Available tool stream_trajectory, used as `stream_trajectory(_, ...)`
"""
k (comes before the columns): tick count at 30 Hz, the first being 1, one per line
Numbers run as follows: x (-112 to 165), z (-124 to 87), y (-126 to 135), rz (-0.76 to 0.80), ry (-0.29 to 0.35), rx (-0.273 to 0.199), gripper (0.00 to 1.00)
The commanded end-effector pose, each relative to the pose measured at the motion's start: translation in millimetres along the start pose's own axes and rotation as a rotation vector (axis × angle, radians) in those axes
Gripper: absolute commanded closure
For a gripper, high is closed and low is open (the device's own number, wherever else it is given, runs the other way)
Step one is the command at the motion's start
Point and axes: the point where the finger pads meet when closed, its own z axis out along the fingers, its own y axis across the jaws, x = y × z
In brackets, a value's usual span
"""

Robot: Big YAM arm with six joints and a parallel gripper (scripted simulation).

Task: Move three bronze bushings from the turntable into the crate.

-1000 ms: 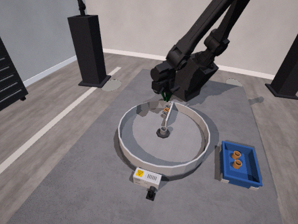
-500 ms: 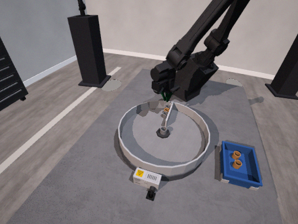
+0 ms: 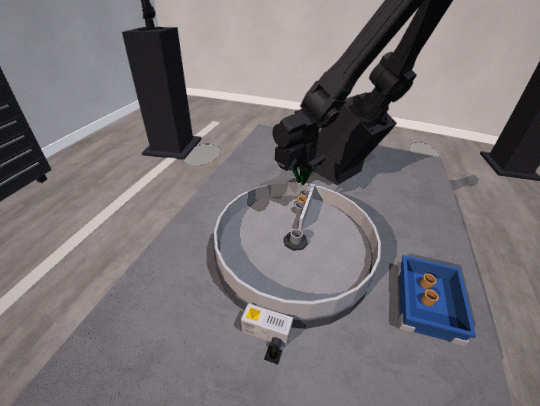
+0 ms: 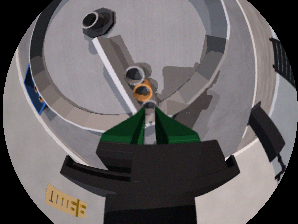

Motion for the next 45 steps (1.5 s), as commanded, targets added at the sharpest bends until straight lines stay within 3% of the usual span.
stream_trajectory(1, -2, -2, -6, 0.006, -0.013, -0.002, 0.87)
stream_trajectory(5, -2, 0, -6, 0.007, -0.012, -0.002, 0.87)
stream_trajectory(12, -9, 27, 2, -0.007, -0.012, -0.002, 0.87)
stream_trajectory(15, -9, 28, 2, -0.007, -0.012, -0.002, 0.87)
stream_trajectory(17, -18, 15, -1, -0.001, -0.046, 0.002, 0.87)
stream_trajectory(45, -14, 16, -1, 0.000, -0.036, 0.001, 0.87)
